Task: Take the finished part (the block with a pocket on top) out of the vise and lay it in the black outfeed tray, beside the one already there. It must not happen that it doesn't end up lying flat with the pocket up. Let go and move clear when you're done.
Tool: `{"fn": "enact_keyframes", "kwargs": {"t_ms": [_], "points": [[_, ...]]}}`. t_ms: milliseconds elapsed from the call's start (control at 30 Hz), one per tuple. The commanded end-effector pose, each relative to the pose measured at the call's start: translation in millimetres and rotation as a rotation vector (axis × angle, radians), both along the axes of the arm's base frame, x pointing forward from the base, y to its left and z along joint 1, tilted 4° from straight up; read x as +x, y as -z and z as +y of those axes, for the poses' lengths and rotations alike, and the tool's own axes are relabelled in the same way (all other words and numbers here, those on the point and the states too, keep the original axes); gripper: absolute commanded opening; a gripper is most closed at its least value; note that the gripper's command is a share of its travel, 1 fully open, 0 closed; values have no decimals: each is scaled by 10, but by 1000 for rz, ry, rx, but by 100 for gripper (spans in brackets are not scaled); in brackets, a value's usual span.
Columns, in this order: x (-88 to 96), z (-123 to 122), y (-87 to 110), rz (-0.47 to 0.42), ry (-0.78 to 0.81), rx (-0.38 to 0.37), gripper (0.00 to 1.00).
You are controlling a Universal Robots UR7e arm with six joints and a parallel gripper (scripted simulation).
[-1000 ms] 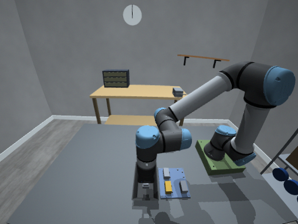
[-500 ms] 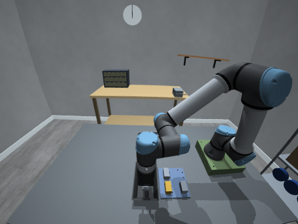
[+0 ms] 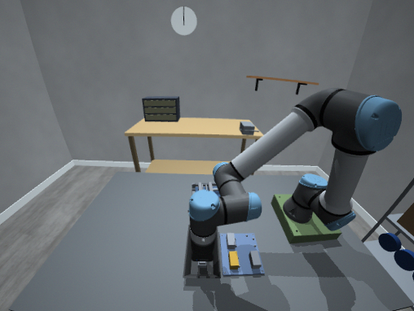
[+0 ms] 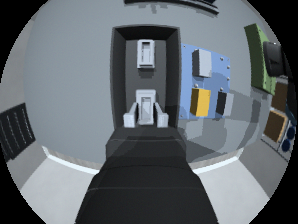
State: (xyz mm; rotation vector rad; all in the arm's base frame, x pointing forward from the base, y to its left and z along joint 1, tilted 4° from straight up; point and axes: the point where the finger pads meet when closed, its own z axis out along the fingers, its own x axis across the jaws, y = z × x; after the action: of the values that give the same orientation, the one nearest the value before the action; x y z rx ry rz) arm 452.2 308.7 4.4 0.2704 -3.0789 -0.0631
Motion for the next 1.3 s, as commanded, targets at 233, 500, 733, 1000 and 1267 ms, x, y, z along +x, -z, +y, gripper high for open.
{"fn": "enact_keyframes", "kwargs": {"t_ms": [233, 500, 733, 1000, 1267], "points": [[1, 7, 99, -2, 0, 1, 0], [0, 8, 124, -2, 0, 1, 0], [0, 8, 132, -2, 0, 1, 0], [0, 8, 133, -2, 0, 1, 0], [0, 8, 133, -2, 0, 1, 0]]}}
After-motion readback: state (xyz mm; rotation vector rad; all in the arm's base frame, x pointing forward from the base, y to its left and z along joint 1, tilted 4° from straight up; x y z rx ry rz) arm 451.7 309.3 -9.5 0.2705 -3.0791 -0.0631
